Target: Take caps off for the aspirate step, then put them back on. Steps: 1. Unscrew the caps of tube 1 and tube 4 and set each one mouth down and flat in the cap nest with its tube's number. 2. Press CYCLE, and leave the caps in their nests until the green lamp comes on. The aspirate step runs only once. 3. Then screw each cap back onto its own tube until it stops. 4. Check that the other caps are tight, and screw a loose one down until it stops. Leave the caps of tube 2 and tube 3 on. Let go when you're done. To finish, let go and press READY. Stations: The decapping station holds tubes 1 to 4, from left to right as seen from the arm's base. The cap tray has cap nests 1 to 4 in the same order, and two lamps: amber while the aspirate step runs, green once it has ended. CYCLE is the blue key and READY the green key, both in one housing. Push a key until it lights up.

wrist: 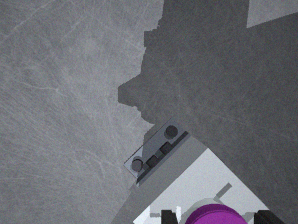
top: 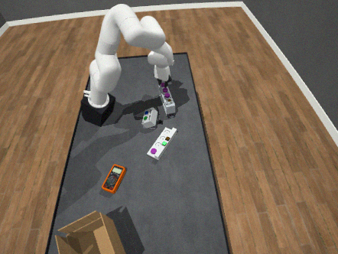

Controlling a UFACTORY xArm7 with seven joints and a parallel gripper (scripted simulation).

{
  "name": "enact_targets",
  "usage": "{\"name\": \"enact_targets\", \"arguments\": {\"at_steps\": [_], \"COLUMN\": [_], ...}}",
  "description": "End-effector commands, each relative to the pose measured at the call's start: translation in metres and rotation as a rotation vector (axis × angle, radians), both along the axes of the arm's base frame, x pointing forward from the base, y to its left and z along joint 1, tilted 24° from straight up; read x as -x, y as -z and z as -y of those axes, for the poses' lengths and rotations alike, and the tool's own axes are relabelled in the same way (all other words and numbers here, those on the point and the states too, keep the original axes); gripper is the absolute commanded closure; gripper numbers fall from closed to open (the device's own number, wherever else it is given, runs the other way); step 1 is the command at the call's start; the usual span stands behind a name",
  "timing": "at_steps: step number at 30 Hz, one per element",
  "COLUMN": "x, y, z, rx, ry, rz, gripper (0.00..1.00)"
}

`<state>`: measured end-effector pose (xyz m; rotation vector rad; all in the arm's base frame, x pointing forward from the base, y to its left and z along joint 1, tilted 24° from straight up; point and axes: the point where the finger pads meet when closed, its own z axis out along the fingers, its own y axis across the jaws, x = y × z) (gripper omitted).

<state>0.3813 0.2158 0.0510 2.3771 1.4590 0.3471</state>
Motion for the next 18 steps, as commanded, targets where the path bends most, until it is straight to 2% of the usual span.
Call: {"name": "enact_targets", "arguments": {"at_steps": [1,4,18], "x": [-0.0019,-0.0019,-0.0019], "y": [-0.0027,-0.0027,-0.0025], "z": [-0.0019,-0.0019,-0.0018], "rx": [-0.004,-0.004,0.177], "ry": [0.0,0.0,-0.439], "rz": [0.009,0.009,-0.062], "gripper": [0.54,0.54,0.54]}}
